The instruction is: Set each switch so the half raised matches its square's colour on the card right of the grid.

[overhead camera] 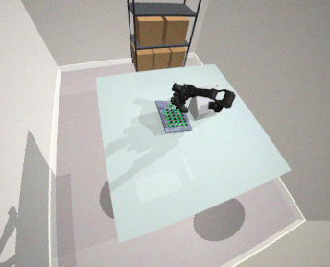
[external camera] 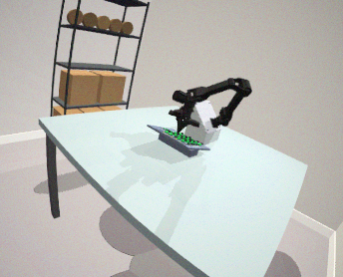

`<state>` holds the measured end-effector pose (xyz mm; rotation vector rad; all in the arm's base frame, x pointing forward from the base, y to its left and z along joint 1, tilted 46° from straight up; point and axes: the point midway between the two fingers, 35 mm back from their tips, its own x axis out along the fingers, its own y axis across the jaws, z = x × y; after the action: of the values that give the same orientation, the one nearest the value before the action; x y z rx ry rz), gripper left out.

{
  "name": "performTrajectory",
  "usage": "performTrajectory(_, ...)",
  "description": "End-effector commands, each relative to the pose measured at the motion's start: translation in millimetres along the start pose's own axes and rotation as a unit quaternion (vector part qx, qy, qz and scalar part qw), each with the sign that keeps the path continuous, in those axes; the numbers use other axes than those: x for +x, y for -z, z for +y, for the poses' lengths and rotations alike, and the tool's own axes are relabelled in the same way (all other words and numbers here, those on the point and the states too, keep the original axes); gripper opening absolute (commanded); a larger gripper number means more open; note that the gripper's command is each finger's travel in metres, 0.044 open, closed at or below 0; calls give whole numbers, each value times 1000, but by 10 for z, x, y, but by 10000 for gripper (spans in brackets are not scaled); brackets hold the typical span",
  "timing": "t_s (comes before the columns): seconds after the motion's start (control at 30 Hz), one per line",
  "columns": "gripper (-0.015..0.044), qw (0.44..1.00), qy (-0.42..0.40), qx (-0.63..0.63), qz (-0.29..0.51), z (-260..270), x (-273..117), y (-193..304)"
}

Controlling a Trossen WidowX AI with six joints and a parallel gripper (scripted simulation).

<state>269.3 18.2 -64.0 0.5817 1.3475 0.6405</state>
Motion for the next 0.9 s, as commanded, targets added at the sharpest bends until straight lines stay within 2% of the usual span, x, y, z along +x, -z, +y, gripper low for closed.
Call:
performTrajectory(0.0, 0, 1000, -2, 2, -1, 4, 7, -2)
performTrajectory(0.13, 0, 1000, 0, 0, 0, -3, -20, -4)
performTrajectory(0.3, 0, 1000, 0, 3, 12, -8, -612, -29)
performTrajectory(0.5, 0, 1000, 0, 3, 12, 13, -642, -26)
performTrajectory(0.87, 0, 1000, -2, 5, 13, 1075, -653, 327)
